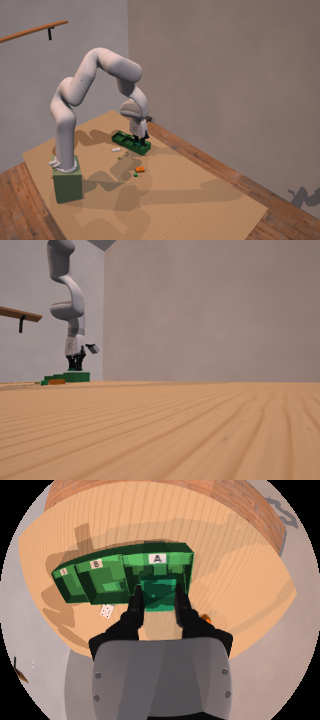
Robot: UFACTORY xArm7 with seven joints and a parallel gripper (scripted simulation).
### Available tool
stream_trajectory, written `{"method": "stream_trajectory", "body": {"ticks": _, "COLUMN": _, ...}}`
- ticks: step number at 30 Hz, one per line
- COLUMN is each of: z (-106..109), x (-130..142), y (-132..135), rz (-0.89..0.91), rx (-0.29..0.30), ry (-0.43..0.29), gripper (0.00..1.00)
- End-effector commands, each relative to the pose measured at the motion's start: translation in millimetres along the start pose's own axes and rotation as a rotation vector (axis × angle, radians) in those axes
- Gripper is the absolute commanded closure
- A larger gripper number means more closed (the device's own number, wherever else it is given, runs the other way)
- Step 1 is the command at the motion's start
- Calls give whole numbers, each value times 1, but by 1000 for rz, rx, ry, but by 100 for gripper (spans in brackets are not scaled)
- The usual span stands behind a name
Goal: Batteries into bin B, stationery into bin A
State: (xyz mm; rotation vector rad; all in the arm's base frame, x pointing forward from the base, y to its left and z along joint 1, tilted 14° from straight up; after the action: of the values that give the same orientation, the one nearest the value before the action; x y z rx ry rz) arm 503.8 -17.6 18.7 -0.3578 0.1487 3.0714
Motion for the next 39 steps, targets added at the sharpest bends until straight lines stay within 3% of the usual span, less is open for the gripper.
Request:
{"method": "stream_trajectory", "body": {"ticks": 1, "z": -6, "x": -2, "y": 0, "rz": 0, "rx": 0, "ry": 5, "gripper": 100}}
{"method": "stream_trajectory", "body": {"ticks": 19, "z": -38, "x": -2, "y": 0, "rz": 0, "rx": 0, "ry": 5, "gripper": 100}}
{"method": "stream_trajectory", "body": {"ticks": 30, "z": -38, "x": -2, "y": 0, "rz": 0, "rx": 0, "ry": 5, "gripper": 100}}
{"method": "stream_trajectory", "body": {"ticks": 31, "z": -38, "x": -2, "y": 0, "rz": 0, "rx": 0, "ry": 5, "gripper": 53}}
{"method": "stream_trajectory", "body": {"ticks": 39, "z": -38, "x": -2, "y": 0, "rz": 0, "rx": 0, "ry": 5, "gripper": 53}}
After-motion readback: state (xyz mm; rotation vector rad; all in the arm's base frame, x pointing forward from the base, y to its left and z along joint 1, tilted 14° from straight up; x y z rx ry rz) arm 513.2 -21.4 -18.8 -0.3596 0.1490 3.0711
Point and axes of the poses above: the point where the finger pads meet when closed, its own z axis back along the fingers, its own y axis across the jaws, x = y × z, the point moved 2 cm from there along z, back along the fingers, and after that the axes turned 11 degrees about -z, right-handed, at the moved point
